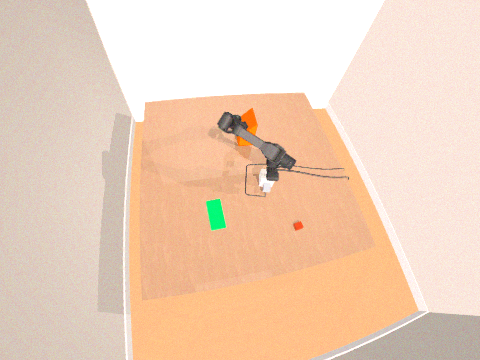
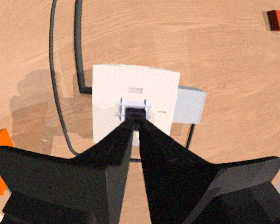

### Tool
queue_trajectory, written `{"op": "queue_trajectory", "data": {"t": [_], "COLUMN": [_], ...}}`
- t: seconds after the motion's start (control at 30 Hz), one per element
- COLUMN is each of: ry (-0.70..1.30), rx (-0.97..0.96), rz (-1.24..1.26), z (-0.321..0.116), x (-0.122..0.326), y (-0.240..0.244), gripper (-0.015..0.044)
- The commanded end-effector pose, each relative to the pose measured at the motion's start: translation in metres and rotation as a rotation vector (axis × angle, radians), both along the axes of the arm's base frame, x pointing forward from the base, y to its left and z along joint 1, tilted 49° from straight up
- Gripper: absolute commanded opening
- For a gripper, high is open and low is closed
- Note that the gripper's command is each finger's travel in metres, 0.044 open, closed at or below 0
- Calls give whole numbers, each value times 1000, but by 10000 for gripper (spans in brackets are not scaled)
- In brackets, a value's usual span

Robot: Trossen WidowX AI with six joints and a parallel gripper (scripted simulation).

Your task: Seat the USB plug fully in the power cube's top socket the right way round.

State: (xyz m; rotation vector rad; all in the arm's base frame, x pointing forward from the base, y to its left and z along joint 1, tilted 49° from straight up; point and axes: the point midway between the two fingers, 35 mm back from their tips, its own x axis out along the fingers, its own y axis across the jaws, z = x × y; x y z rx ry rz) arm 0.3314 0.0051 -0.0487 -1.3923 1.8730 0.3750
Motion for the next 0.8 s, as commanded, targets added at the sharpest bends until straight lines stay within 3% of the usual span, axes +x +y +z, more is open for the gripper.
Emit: {"op": "queue_trajectory", "data": {"t": [0.0, 0.77], "ry": [6, 6], "rx": [-2, -2], "rz": [4, 4], "z": [-1, -3], "x": [-1, -2], "y": [-1, -3], "gripper": [0, 0]}}
